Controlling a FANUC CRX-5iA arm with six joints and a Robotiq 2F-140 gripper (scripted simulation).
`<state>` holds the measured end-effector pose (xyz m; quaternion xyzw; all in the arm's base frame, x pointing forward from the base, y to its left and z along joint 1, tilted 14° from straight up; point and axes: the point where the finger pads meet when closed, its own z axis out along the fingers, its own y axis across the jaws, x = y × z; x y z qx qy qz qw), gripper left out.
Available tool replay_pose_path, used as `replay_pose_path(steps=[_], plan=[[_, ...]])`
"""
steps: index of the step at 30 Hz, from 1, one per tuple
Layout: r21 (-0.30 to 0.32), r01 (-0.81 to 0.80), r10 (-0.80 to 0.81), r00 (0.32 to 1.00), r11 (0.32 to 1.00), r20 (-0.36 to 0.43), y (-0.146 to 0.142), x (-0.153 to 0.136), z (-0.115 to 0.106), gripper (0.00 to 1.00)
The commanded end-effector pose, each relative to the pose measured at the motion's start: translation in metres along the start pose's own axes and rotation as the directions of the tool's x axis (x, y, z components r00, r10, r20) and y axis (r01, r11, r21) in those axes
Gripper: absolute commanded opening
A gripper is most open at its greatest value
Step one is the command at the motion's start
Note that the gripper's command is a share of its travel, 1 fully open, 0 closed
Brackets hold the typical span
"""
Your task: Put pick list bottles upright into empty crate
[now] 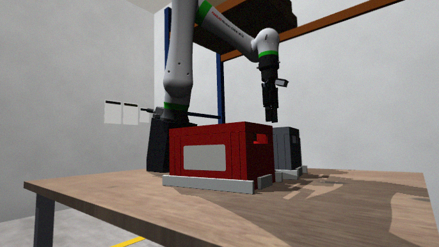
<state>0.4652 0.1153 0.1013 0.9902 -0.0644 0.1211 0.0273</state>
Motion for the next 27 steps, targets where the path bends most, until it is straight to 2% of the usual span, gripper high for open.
replay_pose_path(steps=[1,19,27], plan=[[0.001,0.0,0.0,1.0,1.0,-0.001,0.0,0.001,-0.001,0.44],[0.001,0.0,0.0,1.0,1.0,-0.001,0.0,0.001,-0.001,0.44],[0.001,0.036,-0.036,0.999,0.999,-0.001,0.029,0.001,-0.008,0.44]])
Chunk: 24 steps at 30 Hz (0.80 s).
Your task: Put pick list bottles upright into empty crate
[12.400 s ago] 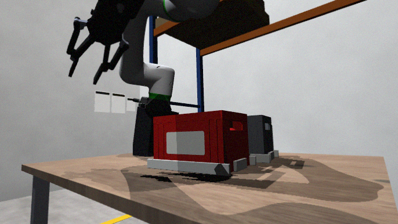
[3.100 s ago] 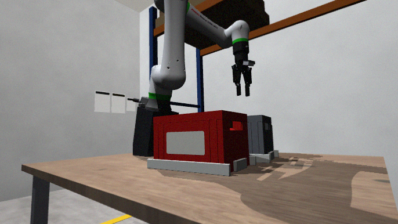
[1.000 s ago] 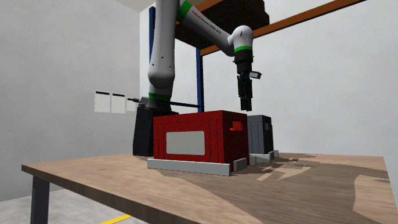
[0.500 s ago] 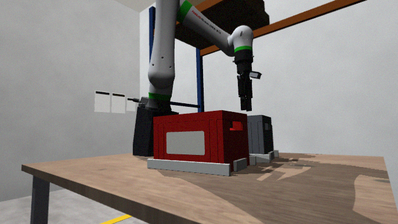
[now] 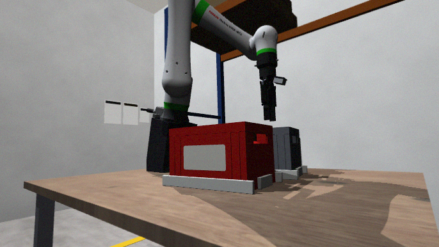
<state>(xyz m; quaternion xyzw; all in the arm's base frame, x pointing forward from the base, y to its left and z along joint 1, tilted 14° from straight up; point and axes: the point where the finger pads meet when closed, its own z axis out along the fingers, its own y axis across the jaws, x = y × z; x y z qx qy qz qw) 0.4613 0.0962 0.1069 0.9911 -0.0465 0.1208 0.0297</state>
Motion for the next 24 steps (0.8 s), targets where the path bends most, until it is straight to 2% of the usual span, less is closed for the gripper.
replay_pose_path(steps=[1,24], plan=[[0.001,0.0,0.0,1.0,1.0,-0.001,0.014,0.0,-0.004,0.44],[0.001,0.0,0.0,1.0,1.0,-0.001,0.116,-0.004,-0.031,0.44]])
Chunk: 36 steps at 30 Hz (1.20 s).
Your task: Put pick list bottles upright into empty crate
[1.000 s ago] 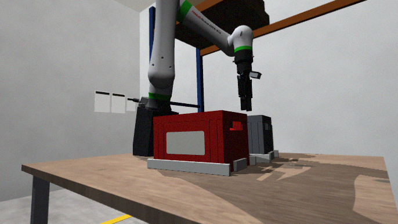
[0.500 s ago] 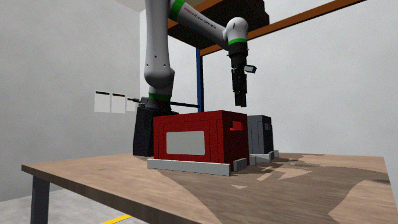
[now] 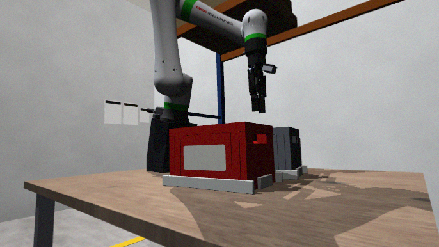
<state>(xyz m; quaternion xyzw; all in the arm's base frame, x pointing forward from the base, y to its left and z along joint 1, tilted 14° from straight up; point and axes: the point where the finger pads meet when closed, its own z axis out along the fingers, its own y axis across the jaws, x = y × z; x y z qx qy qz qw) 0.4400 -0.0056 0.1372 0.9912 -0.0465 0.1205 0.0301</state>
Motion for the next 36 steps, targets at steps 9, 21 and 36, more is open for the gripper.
replay_pose_path(steps=[9,21,36], plan=[[0.002,0.0,0.0,1.0,1.0,-0.002,0.045,0.0,-0.013,0.44],[0.001,0.0,0.0,1.0,1.0,-0.002,0.103,-0.003,-0.028,0.44],[0.001,0.0,0.0,1.0,1.0,-0.002,0.166,-0.005,-0.045,0.44]])
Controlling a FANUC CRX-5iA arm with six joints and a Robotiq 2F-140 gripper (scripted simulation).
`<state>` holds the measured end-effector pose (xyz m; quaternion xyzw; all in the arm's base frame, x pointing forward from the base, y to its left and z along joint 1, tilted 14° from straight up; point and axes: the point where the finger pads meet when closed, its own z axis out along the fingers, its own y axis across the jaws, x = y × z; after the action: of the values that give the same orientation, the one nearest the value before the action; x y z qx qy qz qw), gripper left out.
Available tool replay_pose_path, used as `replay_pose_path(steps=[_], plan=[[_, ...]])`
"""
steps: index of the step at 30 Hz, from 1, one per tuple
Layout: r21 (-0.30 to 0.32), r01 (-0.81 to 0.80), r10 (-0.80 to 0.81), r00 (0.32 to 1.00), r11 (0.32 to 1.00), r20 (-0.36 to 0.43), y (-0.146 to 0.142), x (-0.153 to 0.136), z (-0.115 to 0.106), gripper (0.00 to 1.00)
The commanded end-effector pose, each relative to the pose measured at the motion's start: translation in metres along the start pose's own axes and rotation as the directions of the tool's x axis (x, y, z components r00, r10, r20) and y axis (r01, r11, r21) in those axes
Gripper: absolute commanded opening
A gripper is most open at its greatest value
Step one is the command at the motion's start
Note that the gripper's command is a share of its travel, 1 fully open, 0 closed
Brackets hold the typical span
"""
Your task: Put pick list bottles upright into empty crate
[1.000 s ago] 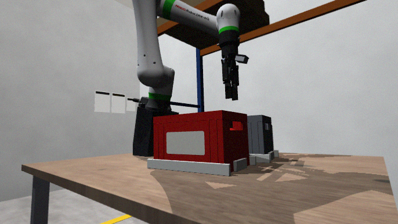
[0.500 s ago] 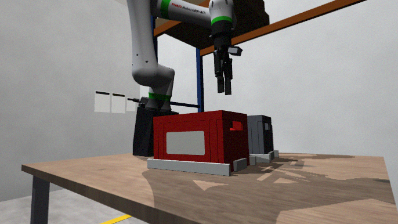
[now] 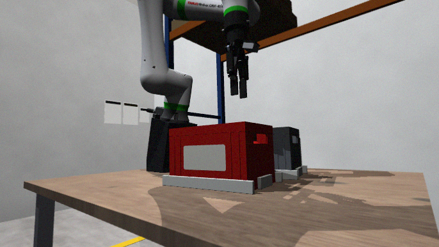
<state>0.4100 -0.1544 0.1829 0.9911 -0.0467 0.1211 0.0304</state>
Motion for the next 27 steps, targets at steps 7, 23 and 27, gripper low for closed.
replay_pose_path(steps=[7,23,27], plan=[[0.002,0.001,-0.001,1.0,1.0,0.0,0.037,-0.001,-0.01,0.44],[0.001,0.001,-0.001,1.0,1.0,0.0,0.104,-0.003,-0.028,0.44],[0.001,0.001,-0.001,1.0,1.0,0.0,0.12,-0.004,-0.032,0.44]])
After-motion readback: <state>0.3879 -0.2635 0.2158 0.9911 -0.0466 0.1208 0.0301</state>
